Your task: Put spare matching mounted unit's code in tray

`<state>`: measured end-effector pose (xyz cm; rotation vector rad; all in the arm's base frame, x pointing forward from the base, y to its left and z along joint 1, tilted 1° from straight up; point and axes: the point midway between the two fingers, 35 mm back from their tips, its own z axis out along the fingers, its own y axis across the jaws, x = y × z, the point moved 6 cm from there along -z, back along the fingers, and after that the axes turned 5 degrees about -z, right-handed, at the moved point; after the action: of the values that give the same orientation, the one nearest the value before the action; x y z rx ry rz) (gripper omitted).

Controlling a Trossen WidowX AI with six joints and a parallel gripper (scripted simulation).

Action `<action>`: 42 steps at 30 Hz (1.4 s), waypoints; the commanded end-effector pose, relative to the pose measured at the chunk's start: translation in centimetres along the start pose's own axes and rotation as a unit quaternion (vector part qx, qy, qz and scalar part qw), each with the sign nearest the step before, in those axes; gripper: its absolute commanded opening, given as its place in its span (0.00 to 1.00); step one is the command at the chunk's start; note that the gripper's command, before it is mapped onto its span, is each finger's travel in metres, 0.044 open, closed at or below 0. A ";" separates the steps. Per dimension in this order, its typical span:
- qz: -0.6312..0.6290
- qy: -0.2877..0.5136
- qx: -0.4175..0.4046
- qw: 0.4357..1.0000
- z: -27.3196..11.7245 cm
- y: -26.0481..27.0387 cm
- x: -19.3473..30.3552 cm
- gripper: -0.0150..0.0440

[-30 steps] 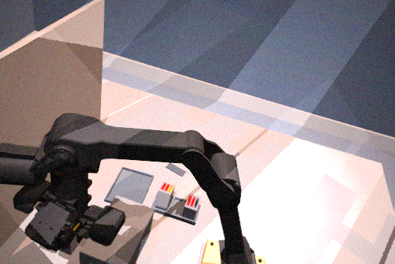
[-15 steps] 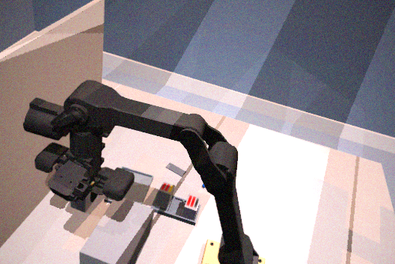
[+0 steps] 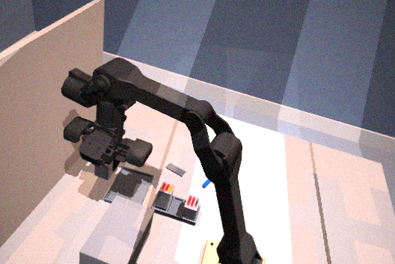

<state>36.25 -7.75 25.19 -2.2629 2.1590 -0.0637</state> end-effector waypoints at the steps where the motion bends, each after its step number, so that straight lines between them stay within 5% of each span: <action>1: -0.004 0.002 -0.003 1.000 0.1 0.6 2.8 0.25; 13: -0.009 0.003 -0.006 1.000 0.1 3.3 9.5 0.25; 42: -0.009 0.003 -0.006 1.000 1.6 3.0 9.9 0.25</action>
<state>33.70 -17.68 23.93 -2.2864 2.1519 -0.0567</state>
